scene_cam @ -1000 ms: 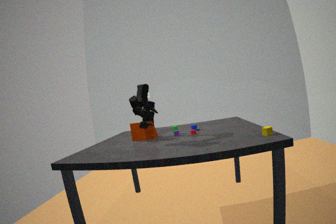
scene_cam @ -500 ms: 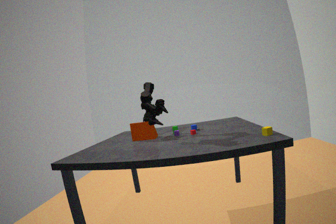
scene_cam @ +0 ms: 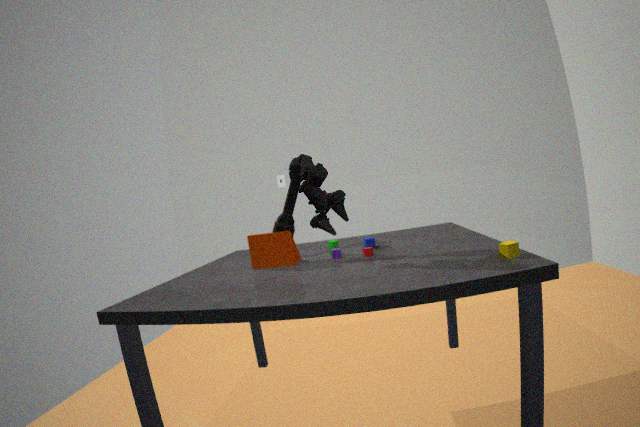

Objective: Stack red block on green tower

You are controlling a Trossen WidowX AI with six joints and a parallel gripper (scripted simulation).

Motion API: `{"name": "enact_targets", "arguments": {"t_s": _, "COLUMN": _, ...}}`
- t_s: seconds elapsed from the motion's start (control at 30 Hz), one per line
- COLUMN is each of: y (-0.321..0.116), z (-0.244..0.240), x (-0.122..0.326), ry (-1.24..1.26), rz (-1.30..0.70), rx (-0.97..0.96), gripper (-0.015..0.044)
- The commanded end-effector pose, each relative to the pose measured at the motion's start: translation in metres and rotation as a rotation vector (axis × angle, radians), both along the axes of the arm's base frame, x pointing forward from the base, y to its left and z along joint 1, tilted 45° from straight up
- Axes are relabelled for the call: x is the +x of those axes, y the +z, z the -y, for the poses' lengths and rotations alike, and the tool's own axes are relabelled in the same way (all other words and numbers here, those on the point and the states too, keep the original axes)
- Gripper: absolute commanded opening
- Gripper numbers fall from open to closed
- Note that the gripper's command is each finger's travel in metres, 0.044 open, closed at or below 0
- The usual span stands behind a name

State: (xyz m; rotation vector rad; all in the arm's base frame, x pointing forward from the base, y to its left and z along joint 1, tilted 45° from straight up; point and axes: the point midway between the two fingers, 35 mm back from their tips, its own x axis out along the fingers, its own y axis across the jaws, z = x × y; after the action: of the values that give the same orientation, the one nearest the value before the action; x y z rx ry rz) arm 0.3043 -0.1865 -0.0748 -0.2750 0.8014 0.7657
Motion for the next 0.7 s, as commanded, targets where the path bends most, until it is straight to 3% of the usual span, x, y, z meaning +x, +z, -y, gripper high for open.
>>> {"name": "enact_targets", "arguments": {"t_s": 0.0, "y": 0.007, "z": -0.023, "x": 0.017, "ry": 0.013, "rz": -0.122, "rx": 0.079, "gripper": 0.0440}}
{"name": "enact_targets", "arguments": {"t_s": 0.53, "y": 0.070, "z": -0.136, "x": 0.065, "ry": 0.040, "rz": -0.648, "rx": 0.225, "gripper": 0.0440}}
{"name": "enact_targets", "arguments": {"t_s": 0.67, "y": 0.077, "z": -0.147, "x": 0.068, "ry": 0.040, "rz": -0.693, "rx": 0.224, "gripper": 0.0440}}
